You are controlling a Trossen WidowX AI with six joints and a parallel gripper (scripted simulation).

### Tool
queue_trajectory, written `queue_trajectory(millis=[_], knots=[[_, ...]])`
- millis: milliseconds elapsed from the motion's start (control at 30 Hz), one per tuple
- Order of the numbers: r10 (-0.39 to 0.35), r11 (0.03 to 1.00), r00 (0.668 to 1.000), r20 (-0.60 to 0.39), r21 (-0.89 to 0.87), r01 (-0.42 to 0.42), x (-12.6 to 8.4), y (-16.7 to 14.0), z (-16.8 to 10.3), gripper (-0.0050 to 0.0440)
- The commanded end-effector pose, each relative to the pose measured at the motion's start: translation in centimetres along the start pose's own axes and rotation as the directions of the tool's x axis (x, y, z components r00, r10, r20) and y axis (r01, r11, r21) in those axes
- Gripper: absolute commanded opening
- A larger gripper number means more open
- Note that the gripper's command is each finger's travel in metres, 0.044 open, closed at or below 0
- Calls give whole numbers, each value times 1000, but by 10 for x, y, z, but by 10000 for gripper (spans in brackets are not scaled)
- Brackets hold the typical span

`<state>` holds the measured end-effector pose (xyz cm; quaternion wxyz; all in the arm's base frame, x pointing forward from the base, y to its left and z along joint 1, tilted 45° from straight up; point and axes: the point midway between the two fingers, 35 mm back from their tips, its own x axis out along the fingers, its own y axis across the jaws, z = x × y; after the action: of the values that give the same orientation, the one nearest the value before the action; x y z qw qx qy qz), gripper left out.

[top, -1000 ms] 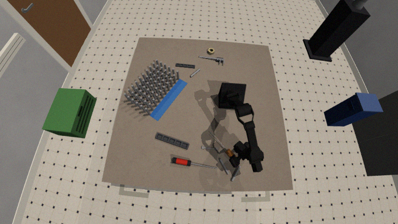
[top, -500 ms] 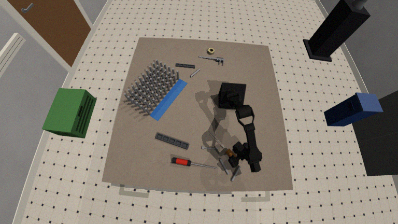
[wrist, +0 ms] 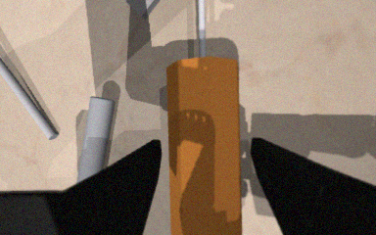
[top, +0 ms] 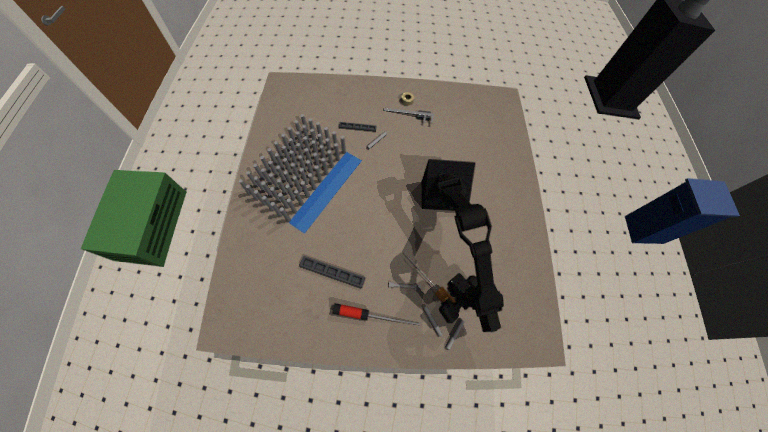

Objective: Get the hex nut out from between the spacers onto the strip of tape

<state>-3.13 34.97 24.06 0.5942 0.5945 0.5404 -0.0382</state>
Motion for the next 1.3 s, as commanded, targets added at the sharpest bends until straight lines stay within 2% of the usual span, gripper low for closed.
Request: queue_trajectory(millis=[0,67,467,567,633,733,1133,1200,1267], knots=[[9,1000,1000,-22,14,-9,-7,6,-1,223],[9,1000,1000,-22,14,-9,-7,6,-1,223],[9,1000,1000,-22,14,-9,-7,6,-1,143],[17,999,999,-39,29,-16,-19,12,-2,71],[17,999,999,-39,29,-16,-19,12,-2,71],[17,999,999,-38,30,-15,-35,16,1,0],[12,999,999,-38,32,-11,-114,38,33,-5],[12,999,999,-38,32,-11,-114,38,33,-5],[12,999,999,-39,32,-11,-126,42,40,-20]])
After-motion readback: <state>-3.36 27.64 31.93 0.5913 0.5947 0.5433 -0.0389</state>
